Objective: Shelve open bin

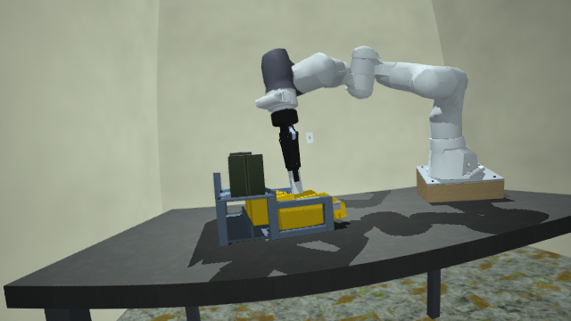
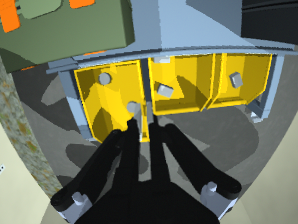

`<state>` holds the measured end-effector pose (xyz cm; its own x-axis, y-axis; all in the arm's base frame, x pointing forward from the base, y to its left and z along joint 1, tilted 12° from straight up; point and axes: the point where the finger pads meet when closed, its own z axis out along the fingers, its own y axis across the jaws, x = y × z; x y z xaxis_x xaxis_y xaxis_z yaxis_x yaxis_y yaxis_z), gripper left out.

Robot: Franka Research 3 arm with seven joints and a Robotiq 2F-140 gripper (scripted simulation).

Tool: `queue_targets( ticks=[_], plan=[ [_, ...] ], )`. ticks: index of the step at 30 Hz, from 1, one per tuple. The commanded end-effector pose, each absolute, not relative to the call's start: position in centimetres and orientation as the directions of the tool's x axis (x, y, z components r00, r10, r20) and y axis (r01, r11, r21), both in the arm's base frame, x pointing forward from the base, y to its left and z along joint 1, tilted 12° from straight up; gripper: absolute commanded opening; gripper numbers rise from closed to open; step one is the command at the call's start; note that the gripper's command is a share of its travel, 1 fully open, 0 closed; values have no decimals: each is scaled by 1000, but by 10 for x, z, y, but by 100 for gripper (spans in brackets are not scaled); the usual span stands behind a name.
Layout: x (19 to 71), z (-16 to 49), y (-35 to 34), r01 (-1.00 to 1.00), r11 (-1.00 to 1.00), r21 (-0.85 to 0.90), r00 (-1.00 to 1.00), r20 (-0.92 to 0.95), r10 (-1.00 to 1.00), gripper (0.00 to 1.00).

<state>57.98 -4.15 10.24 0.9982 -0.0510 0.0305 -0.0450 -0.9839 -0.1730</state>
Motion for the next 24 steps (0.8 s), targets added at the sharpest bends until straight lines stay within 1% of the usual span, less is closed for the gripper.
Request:
queue_targets(
  ticks=[1,24],
  plan=[
    [576,108,-43,-40,-984,-172,999,25,-45,6],
    [572,142,-49,-40,-984,-172,999,25,-45,6]
  ],
)
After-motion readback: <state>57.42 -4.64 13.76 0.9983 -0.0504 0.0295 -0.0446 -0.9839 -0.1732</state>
